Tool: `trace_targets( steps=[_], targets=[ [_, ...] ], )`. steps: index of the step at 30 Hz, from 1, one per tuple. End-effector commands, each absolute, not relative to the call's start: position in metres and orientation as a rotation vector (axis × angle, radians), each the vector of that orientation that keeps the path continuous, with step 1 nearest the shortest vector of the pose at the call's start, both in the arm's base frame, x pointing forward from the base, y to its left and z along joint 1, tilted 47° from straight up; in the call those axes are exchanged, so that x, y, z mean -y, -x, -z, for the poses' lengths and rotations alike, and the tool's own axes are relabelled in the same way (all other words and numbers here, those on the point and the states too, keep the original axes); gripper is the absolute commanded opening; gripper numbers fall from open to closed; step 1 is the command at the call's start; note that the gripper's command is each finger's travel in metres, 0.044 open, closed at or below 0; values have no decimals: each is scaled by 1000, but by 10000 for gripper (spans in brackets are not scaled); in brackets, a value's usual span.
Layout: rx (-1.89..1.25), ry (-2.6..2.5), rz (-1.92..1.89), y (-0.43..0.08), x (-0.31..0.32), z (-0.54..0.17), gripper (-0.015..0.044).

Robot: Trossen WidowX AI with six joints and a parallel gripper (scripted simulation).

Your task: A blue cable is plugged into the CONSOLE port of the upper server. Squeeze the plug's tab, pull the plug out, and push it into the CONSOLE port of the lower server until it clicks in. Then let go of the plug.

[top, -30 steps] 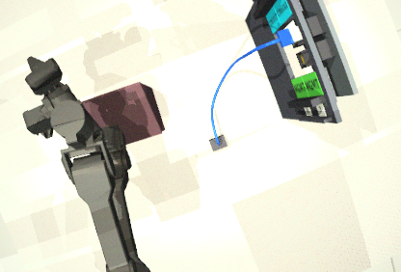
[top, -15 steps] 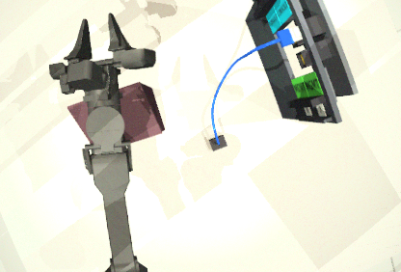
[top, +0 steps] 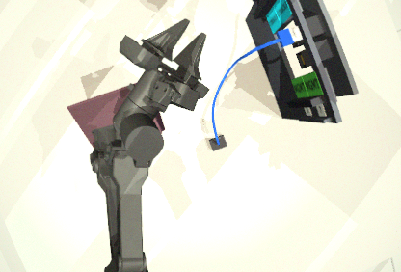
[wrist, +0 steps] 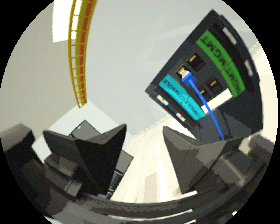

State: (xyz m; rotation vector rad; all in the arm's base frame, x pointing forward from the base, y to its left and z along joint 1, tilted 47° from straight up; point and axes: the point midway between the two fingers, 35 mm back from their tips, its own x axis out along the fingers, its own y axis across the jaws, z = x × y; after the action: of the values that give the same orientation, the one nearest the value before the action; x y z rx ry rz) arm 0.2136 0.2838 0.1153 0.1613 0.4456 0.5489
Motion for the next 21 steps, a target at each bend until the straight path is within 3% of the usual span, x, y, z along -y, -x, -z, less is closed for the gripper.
trace_targets(
  steps=[1, 12, 17, 21],
  targets=[
    [-314, -744, -186, -262, -236, -137, 239],
    [-314, -746, -184, -264, -236, -137, 239],
    [-310, -747, -186, -319, -241, -136, 239],
    [-310, -747, -186, -322, -241, -136, 239]
  ],
)
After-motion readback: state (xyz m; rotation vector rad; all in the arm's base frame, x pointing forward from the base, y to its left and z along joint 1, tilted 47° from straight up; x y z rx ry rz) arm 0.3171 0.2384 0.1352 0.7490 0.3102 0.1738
